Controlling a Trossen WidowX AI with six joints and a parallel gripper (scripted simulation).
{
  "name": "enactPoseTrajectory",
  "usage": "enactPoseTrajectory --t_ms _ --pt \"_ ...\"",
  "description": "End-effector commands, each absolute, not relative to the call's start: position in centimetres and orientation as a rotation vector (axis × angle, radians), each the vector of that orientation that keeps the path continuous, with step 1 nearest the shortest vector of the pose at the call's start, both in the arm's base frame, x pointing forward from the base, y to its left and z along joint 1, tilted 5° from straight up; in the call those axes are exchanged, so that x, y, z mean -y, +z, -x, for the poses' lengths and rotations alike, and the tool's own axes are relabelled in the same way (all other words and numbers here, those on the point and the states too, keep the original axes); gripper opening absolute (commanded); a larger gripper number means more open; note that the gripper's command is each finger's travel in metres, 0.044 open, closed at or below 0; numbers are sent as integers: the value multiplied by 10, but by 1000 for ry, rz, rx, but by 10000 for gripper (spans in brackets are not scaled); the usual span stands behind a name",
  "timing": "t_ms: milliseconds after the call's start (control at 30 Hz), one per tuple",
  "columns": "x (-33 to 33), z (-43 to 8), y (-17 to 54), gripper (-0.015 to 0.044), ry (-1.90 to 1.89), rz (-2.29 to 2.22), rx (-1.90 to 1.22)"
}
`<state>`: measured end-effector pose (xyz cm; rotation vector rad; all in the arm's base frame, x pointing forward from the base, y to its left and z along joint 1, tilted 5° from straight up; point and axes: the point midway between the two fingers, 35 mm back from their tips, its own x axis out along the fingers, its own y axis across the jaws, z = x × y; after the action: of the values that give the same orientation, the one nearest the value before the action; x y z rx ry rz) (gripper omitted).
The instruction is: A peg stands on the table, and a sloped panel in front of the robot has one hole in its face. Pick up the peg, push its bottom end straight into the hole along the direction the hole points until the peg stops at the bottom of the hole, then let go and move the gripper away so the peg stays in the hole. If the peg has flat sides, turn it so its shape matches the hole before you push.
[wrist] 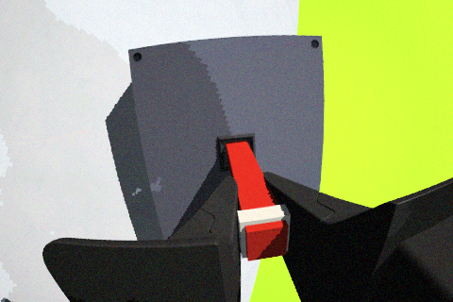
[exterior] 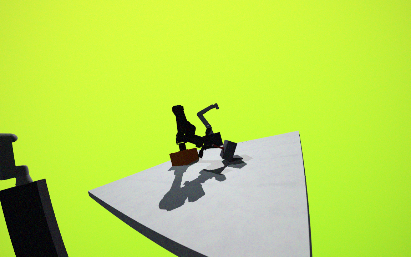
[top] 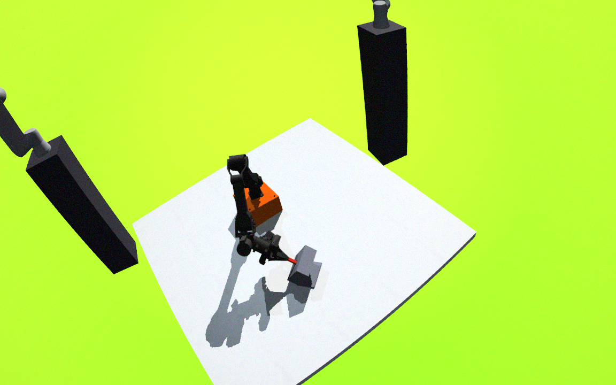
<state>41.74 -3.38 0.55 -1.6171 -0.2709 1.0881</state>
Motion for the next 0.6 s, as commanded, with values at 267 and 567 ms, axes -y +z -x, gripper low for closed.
enactPoseTrajectory --t_ms 267,567 --pt "29 -423 1 0 1087 1618 268" --pt "24 -426 -2 0 1086 1618 268"
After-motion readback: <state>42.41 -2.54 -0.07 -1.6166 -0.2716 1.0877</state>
